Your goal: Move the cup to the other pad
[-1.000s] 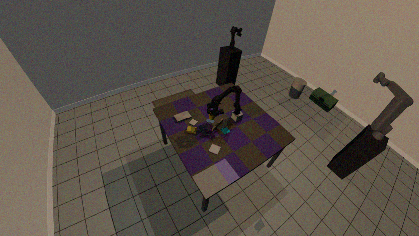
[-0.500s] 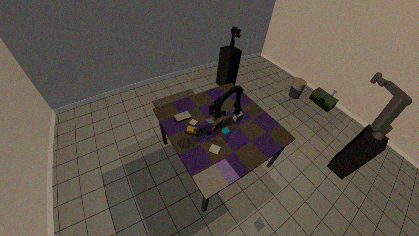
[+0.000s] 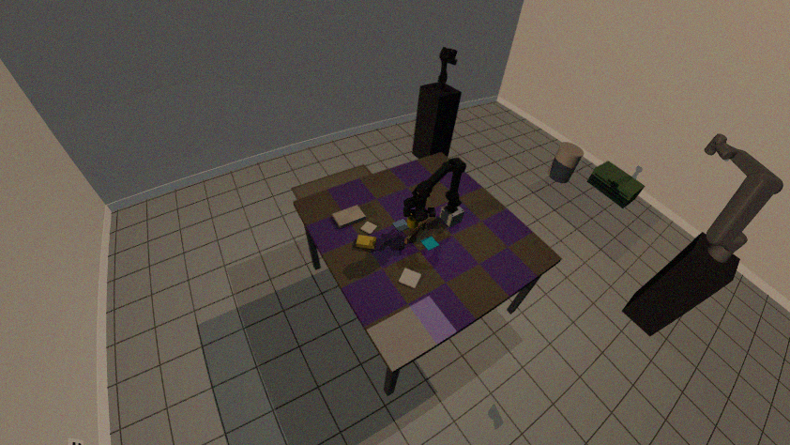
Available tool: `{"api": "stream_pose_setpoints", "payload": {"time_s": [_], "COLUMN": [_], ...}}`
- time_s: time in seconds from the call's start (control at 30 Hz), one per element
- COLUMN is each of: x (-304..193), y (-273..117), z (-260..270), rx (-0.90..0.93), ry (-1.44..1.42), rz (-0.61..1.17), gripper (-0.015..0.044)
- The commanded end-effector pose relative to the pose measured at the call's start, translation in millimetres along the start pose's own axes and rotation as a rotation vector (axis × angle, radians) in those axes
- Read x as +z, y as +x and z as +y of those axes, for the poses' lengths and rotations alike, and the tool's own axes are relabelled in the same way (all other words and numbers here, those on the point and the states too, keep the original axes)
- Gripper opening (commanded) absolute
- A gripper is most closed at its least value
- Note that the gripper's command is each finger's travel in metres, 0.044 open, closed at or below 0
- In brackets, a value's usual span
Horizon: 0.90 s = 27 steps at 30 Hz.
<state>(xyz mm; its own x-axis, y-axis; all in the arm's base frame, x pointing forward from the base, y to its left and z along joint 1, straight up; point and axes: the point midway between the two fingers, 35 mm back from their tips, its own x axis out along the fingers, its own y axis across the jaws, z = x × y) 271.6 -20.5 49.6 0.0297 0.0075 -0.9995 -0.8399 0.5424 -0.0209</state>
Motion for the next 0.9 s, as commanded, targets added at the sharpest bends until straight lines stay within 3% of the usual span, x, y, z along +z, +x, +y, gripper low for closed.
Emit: {"api": "stream_pose_setpoints", "payload": {"time_s": [0.0,0.87], "x": [3,37], "y": [0,-1], "z": [6,44], "rx": [-0.003,0.0], "ry": [0.005,0.005], "rz": [0.003,-0.001], "gripper": [0.0,0.0]}}
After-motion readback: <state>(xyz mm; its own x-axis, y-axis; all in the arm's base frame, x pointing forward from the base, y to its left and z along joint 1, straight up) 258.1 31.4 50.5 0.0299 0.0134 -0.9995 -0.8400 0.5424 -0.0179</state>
